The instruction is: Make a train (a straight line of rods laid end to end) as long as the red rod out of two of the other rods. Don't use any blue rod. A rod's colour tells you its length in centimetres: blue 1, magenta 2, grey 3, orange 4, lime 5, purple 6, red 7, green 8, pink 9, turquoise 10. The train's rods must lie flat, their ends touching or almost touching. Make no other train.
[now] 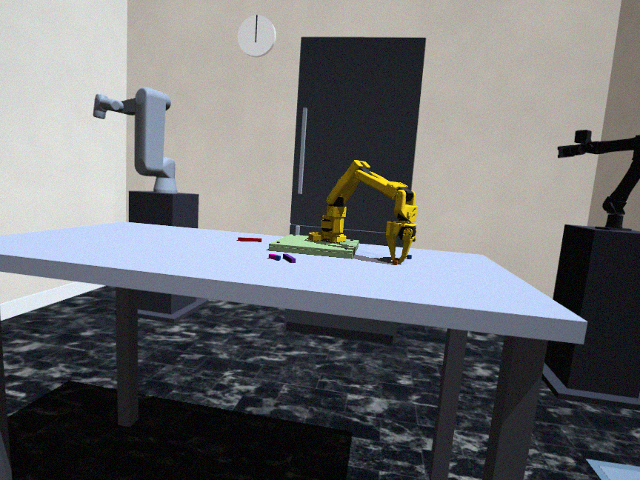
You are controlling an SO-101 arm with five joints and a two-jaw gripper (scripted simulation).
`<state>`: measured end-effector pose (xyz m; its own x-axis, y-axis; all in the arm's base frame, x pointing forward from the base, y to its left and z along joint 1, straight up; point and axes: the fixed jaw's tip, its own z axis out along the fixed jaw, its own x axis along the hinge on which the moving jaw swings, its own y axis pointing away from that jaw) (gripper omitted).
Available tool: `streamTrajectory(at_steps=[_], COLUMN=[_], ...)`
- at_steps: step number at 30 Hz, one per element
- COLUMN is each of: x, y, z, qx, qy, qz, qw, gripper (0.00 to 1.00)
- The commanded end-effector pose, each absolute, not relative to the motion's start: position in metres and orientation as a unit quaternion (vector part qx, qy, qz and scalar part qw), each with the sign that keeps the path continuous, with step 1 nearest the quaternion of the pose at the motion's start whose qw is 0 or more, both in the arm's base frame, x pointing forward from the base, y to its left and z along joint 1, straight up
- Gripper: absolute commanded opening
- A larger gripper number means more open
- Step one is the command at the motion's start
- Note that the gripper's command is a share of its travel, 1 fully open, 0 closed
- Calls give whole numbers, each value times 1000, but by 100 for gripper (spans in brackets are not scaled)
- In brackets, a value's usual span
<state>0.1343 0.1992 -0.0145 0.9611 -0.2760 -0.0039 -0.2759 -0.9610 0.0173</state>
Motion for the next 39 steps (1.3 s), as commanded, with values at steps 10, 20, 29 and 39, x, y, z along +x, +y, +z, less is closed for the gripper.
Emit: streamTrajectory(at_steps=[10, 20, 29, 39], x=[134, 134, 134, 134], y=[202, 202, 202, 202], z=[-11, -11, -11, -11], qx=[990, 990, 990, 990], qy=[-141, -141, -141, -141], qz=[-1, -1, -1, -1], qw=[2, 2, 2, 2], gripper=[0, 5, 6, 8])
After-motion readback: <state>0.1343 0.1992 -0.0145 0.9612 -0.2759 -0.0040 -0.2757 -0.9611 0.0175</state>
